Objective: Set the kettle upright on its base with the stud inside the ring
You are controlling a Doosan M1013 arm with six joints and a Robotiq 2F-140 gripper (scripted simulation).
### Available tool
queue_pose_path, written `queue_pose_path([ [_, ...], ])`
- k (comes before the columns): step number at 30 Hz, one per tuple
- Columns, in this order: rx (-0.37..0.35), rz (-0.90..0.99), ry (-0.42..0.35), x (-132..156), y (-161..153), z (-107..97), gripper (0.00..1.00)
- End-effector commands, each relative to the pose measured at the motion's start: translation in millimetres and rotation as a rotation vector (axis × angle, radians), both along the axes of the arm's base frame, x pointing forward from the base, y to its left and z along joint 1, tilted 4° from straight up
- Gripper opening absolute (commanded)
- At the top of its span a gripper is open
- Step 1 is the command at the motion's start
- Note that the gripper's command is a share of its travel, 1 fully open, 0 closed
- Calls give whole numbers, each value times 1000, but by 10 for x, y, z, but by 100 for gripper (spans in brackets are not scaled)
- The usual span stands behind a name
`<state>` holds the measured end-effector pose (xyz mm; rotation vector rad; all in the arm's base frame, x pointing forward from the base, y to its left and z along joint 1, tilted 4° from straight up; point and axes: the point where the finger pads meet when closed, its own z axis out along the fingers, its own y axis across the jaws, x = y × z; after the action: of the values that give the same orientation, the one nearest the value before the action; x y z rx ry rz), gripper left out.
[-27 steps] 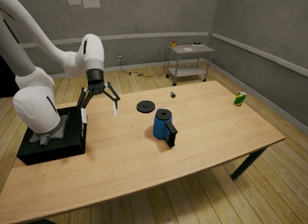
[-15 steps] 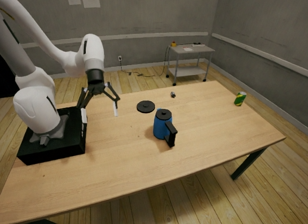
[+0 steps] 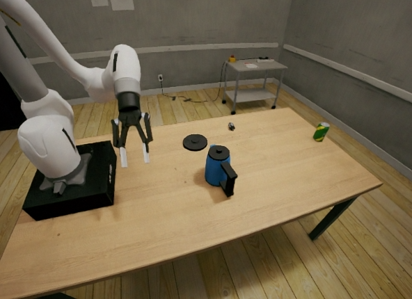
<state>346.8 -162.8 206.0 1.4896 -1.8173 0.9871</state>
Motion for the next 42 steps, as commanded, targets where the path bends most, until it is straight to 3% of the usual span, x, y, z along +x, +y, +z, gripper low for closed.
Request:
queue_pose_path([
  [1,14,-4,13,35,14,-7,52],
  [10,86,-21,74,206,83,-50,52],
  [22,336,-18,215,897,292,-153,52],
  [24,336,-18,215,897,292,-153,52],
  [37,670,110,267,2140,408,-130,52],
  [42,730,152,259,2430,391,-94,52],
])
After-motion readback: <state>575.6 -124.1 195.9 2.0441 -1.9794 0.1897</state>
